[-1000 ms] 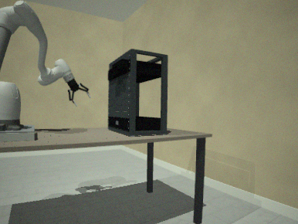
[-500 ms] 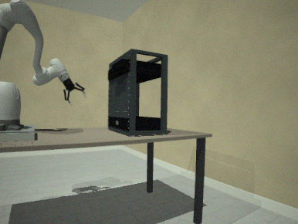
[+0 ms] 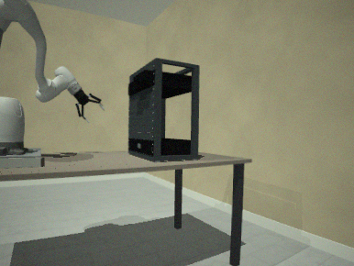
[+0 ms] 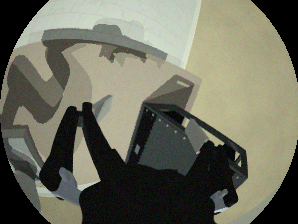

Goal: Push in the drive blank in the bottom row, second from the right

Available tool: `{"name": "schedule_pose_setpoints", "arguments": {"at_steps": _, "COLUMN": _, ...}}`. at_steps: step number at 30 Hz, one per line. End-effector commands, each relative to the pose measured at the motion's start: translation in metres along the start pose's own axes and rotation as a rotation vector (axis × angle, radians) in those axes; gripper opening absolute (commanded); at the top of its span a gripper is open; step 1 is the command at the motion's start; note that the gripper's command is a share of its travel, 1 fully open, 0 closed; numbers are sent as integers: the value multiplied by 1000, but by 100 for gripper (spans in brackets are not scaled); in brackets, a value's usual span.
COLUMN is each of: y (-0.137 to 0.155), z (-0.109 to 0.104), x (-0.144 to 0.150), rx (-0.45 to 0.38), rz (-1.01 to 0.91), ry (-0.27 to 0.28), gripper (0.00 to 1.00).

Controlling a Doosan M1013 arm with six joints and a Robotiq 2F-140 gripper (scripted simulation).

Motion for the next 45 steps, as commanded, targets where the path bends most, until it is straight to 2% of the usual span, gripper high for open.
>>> {"name": "schedule_pose_setpoints", "arguments": {"at_steps": 1, "y": 37, "z": -10, "x": 8, "rx": -1, "rz": 2, "ry": 74, "gripper": 100}}
{"name": "schedule_pose_setpoints", "arguments": {"at_steps": 10, "y": 125, "z": -31, "x": 28, "rx": -3, "rz": 4, "ry": 241, "gripper": 100}}
{"name": "schedule_pose_setpoints", "arguments": {"at_steps": 12, "y": 125, "z": -31, "x": 28, "rx": -3, "rz": 4, "ry": 241, "gripper": 100}}
{"name": "schedule_pose_setpoints", "arguments": {"at_steps": 14, "y": 156, "z": -38, "x": 35, "rx": -3, "rz": 6, "ry": 301, "gripper": 100}}
{"name": "schedule_pose_setpoints", "arguments": {"at_steps": 27, "y": 278, "z": -63, "x": 65, "rx": -5, "rz": 11, "ry": 533, "gripper": 100}}
{"name": "schedule_pose_setpoints", "arguments": {"at_steps": 29, "y": 278, "z": -63, "x": 65, "rx": -5, "rz": 11, "ry": 533, "gripper": 100}}
{"name": "schedule_pose_setpoints", "arguments": {"at_steps": 36, "y": 337, "z": -75, "x": 82, "rx": -7, "rz": 16, "ry": 653, "gripper": 100}}
{"name": "schedule_pose_setpoints", "arguments": {"at_steps": 45, "y": 382, "z": -82, "x": 93, "rx": -12, "rz": 18, "ry": 739, "gripper": 100}}
Point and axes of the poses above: the point where the finger pads meet when closed, its own z axis out along the fingers, its own x axis across the jaws, y = z × x, the point moved 7 cm from there along -z, back along the fingers
